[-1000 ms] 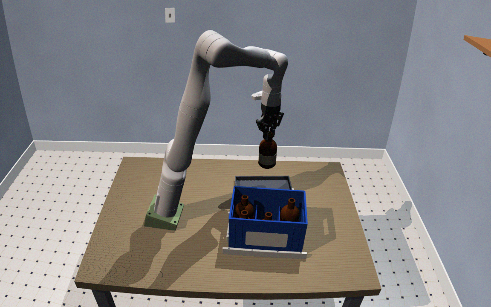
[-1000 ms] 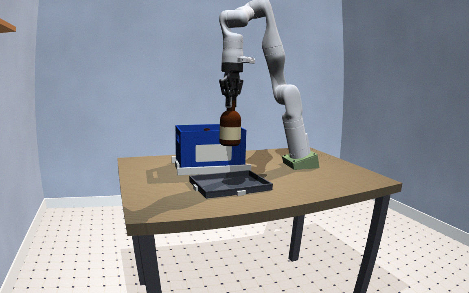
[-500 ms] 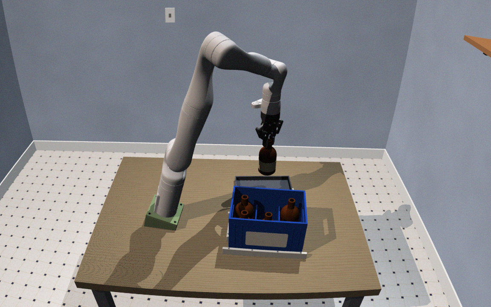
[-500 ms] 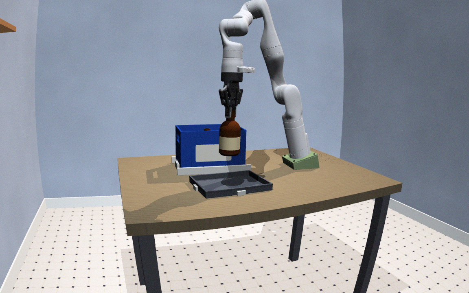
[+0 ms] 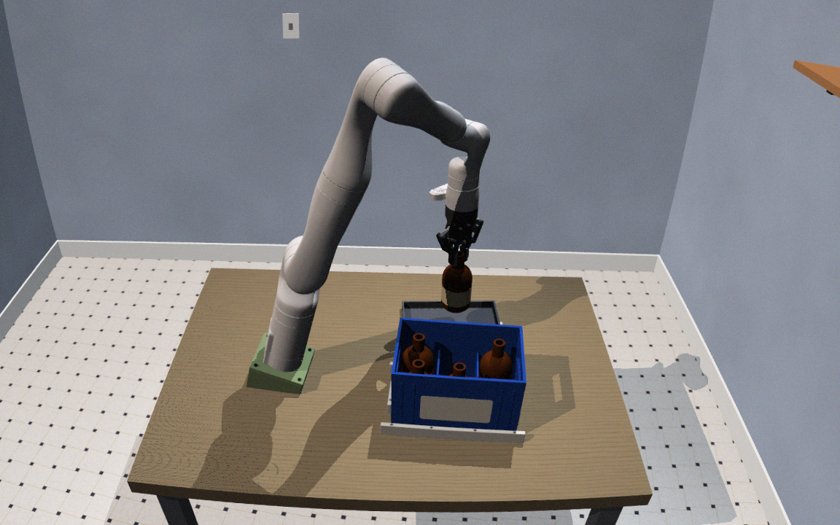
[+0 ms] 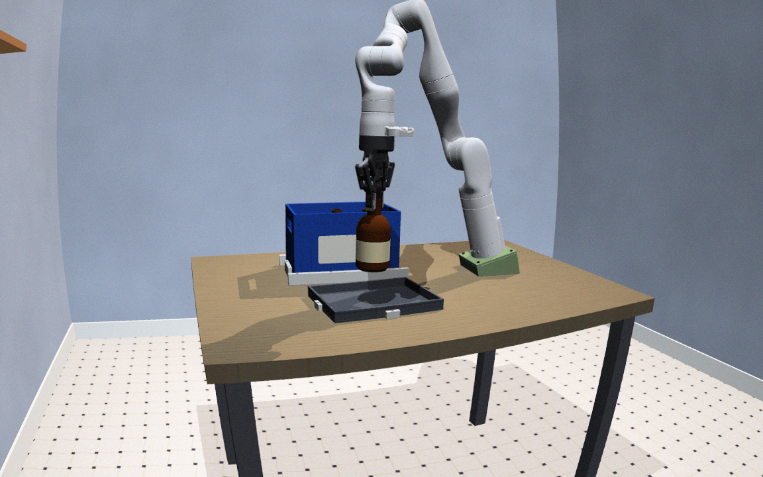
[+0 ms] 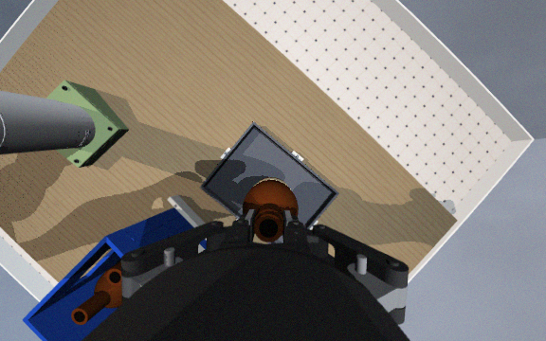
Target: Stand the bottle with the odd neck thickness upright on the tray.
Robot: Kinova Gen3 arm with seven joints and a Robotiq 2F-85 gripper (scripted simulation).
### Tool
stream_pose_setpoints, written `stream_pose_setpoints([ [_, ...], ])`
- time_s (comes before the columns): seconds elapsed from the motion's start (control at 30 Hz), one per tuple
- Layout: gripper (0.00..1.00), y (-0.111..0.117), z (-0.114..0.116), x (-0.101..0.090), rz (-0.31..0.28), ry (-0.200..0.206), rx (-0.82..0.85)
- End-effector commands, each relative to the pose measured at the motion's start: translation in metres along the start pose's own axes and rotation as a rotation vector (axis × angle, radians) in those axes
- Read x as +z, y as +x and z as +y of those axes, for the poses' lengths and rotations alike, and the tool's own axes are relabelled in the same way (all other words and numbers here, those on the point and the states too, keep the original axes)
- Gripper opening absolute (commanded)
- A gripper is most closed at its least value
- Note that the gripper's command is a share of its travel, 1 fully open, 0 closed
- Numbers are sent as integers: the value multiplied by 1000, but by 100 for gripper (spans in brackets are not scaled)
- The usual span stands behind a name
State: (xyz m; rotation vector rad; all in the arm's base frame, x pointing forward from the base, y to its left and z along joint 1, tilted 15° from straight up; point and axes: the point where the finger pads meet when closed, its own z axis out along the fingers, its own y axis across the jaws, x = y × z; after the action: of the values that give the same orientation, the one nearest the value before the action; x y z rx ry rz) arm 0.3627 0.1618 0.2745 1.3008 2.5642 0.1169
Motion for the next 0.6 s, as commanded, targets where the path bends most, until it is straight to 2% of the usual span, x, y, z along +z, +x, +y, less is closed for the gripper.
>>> stream_pose_setpoints([
  [0.0, 0, 2, -2, 11, 6, 11, -4],
  [0.57, 0, 2, -3, 43, 6, 11, -4],
])
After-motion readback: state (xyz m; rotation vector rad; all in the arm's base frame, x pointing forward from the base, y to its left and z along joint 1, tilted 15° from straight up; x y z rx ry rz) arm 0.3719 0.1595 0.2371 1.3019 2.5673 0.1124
